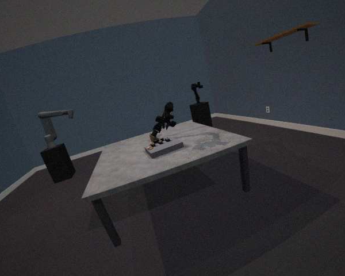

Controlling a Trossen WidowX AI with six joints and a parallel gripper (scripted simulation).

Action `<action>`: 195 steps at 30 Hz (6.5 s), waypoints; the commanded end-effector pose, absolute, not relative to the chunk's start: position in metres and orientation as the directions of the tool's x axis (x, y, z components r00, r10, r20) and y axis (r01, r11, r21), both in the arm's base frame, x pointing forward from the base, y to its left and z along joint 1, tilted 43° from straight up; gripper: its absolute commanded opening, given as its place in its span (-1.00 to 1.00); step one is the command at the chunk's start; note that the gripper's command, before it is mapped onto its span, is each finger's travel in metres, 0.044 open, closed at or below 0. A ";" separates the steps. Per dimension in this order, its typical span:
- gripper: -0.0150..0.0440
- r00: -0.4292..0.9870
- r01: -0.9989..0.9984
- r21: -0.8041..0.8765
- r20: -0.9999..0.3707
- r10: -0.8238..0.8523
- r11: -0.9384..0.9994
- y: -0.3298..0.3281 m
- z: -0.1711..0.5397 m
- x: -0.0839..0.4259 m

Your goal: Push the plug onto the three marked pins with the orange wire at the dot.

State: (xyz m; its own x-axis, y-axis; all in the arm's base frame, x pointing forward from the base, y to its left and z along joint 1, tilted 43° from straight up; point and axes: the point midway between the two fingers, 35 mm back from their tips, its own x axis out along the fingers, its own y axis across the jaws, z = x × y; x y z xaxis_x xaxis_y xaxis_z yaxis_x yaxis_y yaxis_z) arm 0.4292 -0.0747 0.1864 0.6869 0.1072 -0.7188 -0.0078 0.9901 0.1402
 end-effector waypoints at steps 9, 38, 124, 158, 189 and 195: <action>-0.10 0.419 0.078 0.325 -0.868 0.265 0.943 -0.113 0.109 0.435; -0.10 0.077 0.421 0.630 -0.741 0.667 0.652 -0.158 -0.016 0.399; -0.49 0.073 0.988 -0.039 -0.743 0.666 -0.151 -0.157 0.034 0.322; -0.49 0.068 0.242 -0.639 -0.740 0.670 -0.730 -0.114 0.046 0.238; -0.49 0.070 0.089 -0.666 -0.738 0.671 -0.741 -0.077 0.024 0.263; -0.49 0.070 0.089 -0.666 -0.738 0.671 -0.741 -0.077 0.023 0.267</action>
